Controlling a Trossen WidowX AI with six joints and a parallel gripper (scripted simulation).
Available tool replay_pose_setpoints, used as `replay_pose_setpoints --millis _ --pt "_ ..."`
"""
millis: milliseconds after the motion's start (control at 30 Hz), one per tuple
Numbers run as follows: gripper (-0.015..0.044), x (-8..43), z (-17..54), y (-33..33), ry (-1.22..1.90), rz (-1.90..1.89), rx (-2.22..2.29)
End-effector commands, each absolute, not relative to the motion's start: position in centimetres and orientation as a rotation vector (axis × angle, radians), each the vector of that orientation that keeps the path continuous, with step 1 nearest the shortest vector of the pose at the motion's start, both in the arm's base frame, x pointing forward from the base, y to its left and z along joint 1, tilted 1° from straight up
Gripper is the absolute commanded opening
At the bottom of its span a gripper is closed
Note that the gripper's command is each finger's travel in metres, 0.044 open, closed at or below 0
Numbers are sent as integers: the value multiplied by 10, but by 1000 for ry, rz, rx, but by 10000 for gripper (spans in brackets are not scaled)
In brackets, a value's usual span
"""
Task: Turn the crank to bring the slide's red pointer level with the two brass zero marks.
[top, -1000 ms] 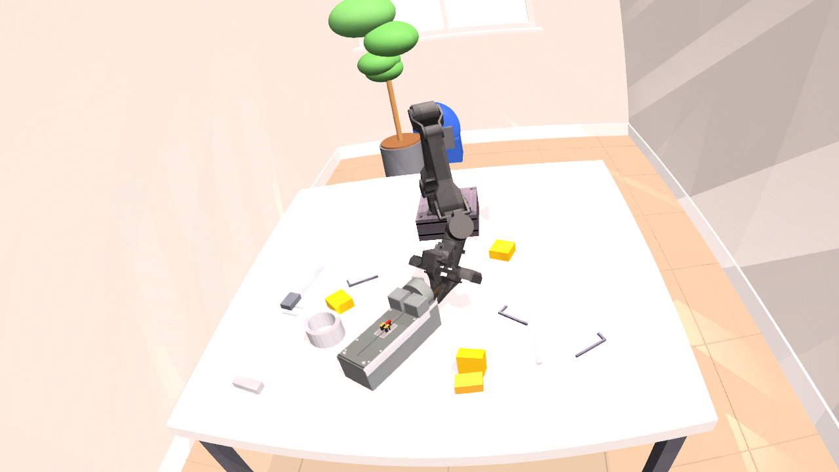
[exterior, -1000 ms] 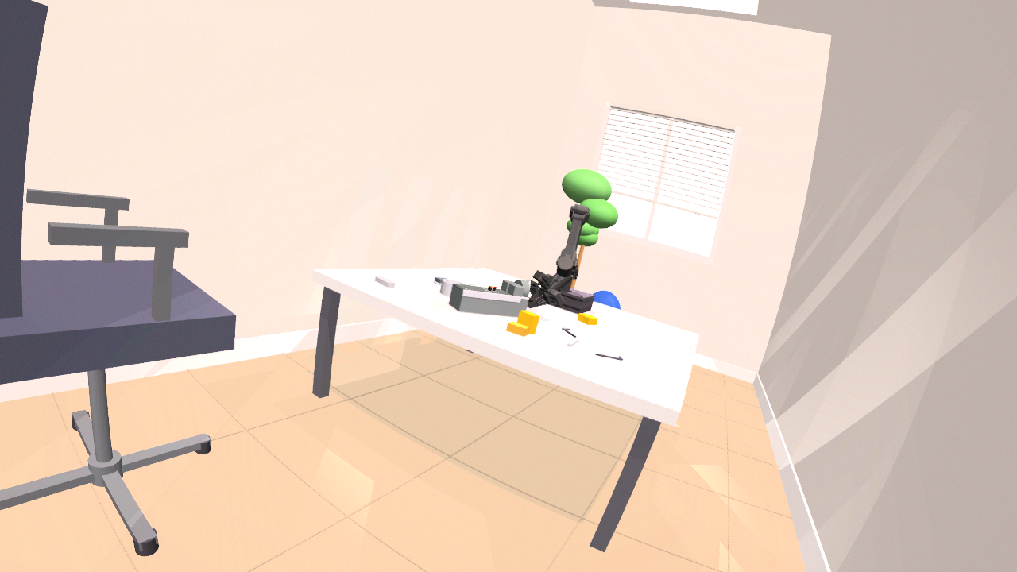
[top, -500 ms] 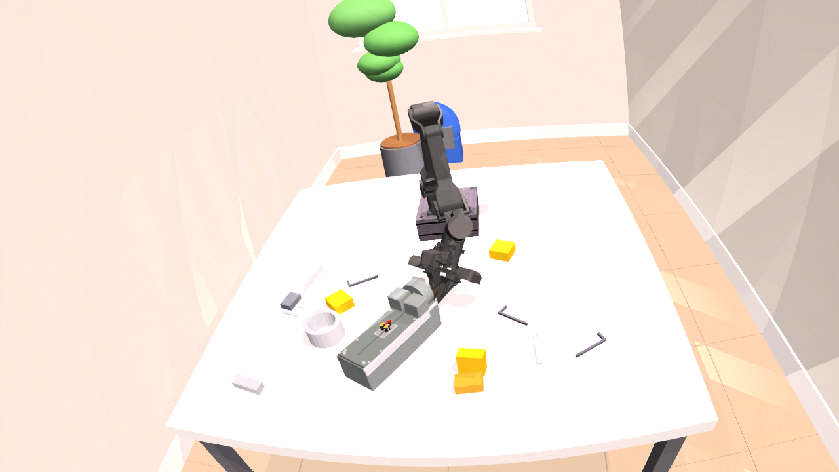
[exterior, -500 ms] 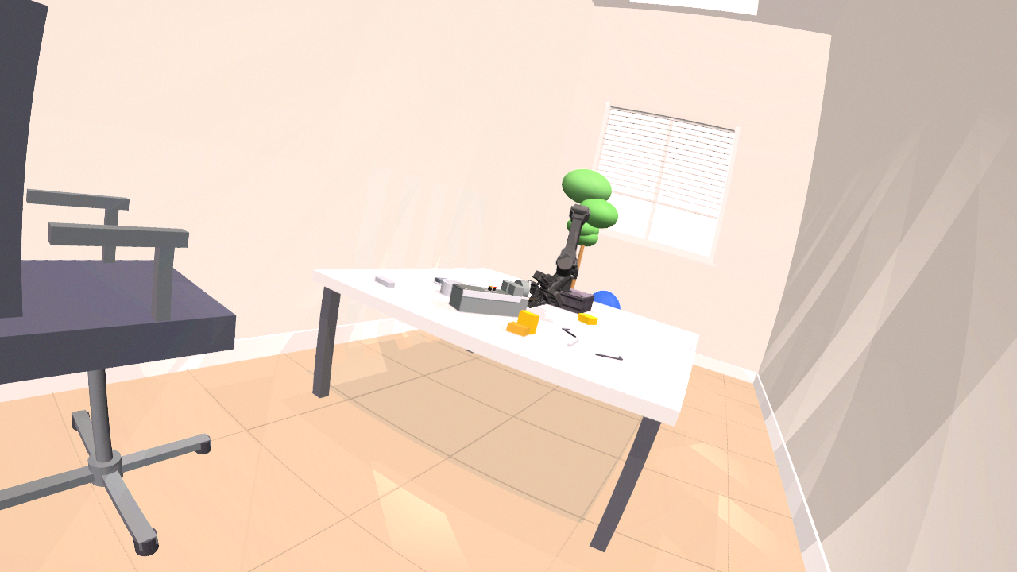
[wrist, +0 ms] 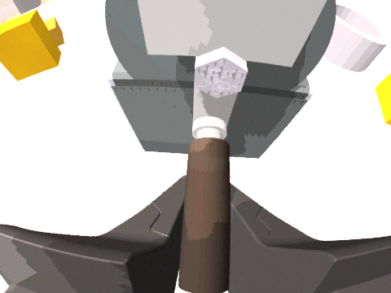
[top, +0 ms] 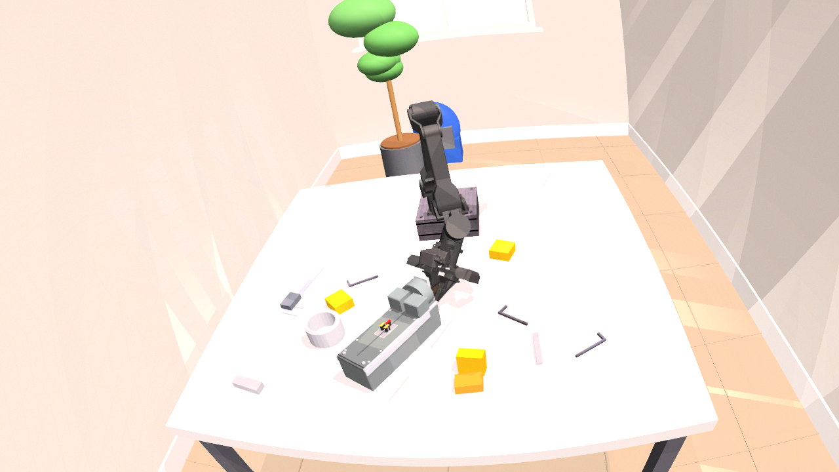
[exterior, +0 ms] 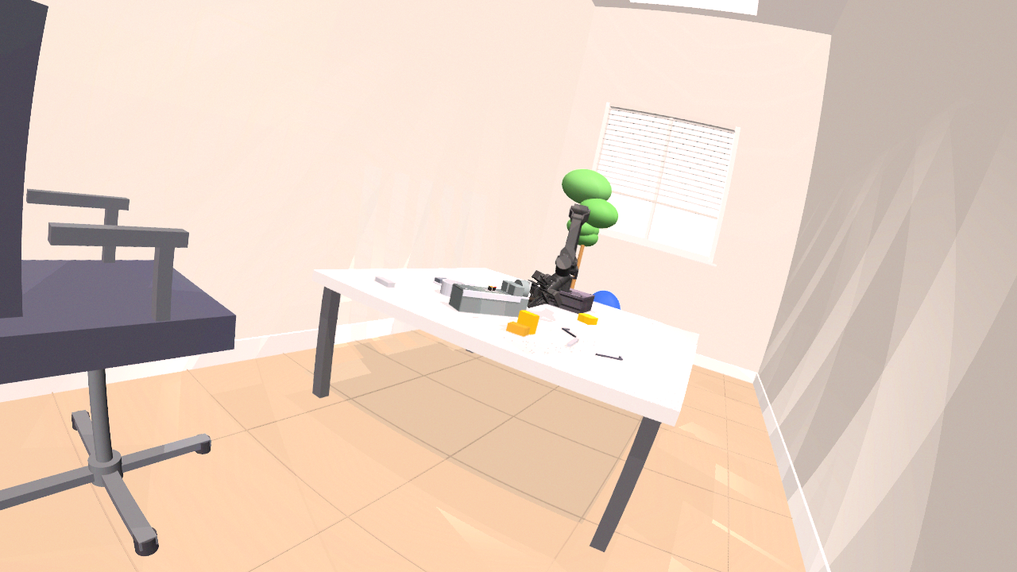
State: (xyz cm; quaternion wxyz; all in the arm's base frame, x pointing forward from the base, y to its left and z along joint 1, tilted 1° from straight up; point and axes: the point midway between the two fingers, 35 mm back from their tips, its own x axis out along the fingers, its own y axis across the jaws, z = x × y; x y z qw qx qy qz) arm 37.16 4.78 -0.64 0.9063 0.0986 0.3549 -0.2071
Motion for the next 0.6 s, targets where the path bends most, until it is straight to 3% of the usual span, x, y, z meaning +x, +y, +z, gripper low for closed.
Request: replay_pose_setpoints --millis 0,567 --pt "0 367 -7 40 735 -449 196" --pt "0 362 -1 30 735 -450 195"
